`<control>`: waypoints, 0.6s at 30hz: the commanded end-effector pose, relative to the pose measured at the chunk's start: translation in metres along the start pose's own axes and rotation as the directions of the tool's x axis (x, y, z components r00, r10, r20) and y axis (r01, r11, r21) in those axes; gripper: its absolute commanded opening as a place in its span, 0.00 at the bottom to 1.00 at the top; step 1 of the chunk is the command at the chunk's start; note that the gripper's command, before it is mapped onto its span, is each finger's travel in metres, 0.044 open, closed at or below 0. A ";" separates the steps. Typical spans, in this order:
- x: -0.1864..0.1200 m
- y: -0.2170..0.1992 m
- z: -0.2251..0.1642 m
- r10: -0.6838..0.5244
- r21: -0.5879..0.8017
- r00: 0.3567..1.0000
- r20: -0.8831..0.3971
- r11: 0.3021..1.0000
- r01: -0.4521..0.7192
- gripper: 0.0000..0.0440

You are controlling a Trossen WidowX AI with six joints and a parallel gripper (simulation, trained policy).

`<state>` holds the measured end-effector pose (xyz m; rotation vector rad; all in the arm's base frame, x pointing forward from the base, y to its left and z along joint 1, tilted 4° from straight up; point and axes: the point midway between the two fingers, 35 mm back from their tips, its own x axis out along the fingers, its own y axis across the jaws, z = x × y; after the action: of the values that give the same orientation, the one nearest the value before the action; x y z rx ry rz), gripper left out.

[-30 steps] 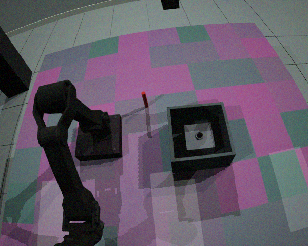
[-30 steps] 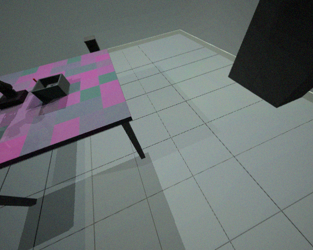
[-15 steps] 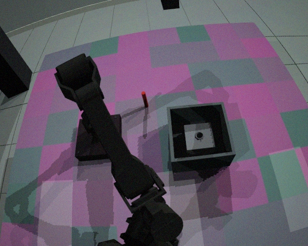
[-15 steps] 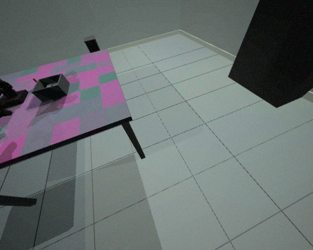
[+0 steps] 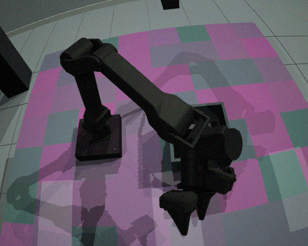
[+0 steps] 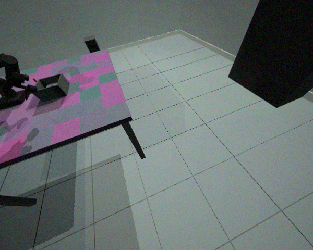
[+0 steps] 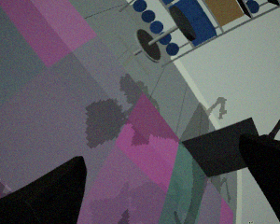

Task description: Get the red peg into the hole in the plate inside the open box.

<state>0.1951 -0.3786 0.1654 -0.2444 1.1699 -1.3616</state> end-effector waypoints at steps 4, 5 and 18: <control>-0.071 0.039 0.026 0.151 0.040 0.983 0.105 0.987 -0.156 1.00; -0.081 0.045 0.028 0.173 0.043 0.978 0.115 0.983 -0.179 1.00; -0.210 0.111 0.012 0.464 0.052 0.870 0.167 0.877 -0.478 1.00</control>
<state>0.3116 -0.2109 0.1897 -0.0437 0.9753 -1.0004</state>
